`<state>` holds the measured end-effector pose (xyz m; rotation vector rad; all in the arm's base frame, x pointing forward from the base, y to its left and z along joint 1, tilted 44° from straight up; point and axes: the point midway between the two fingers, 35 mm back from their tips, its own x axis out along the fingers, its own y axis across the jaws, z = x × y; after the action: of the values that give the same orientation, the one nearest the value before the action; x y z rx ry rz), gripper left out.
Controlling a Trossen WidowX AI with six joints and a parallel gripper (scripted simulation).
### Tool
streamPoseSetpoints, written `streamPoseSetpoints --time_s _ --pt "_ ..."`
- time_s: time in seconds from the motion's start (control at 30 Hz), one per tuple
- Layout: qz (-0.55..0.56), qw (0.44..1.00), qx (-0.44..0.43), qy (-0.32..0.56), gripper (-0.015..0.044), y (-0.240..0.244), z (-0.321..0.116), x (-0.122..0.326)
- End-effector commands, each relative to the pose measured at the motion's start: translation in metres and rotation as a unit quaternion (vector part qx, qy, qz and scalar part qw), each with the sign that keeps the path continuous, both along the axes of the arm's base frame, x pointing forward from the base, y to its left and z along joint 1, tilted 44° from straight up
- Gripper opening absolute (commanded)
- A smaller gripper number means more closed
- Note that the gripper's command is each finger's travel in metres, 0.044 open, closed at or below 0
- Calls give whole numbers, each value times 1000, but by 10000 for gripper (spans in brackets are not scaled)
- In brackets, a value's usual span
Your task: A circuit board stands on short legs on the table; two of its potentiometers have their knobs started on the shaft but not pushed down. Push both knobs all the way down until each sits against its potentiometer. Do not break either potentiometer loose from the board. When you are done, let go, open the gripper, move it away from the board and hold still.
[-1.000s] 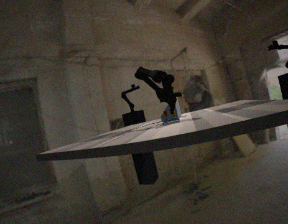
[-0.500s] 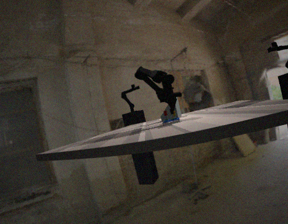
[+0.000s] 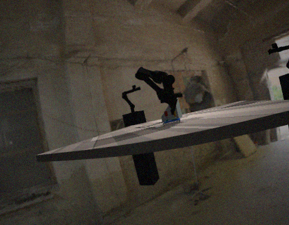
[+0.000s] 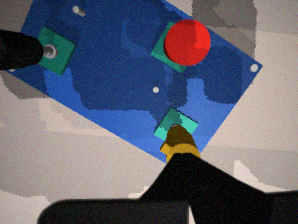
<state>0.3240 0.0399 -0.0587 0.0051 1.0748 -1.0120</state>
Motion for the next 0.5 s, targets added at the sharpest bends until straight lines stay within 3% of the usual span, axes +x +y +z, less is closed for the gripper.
streamPoseSetpoints --time_s 0.0,0.47 --pt "-9 1000 -1 -1 0 -9 -6 3" --pt "-9 1000 -1 -1 0 -11 -8 3"
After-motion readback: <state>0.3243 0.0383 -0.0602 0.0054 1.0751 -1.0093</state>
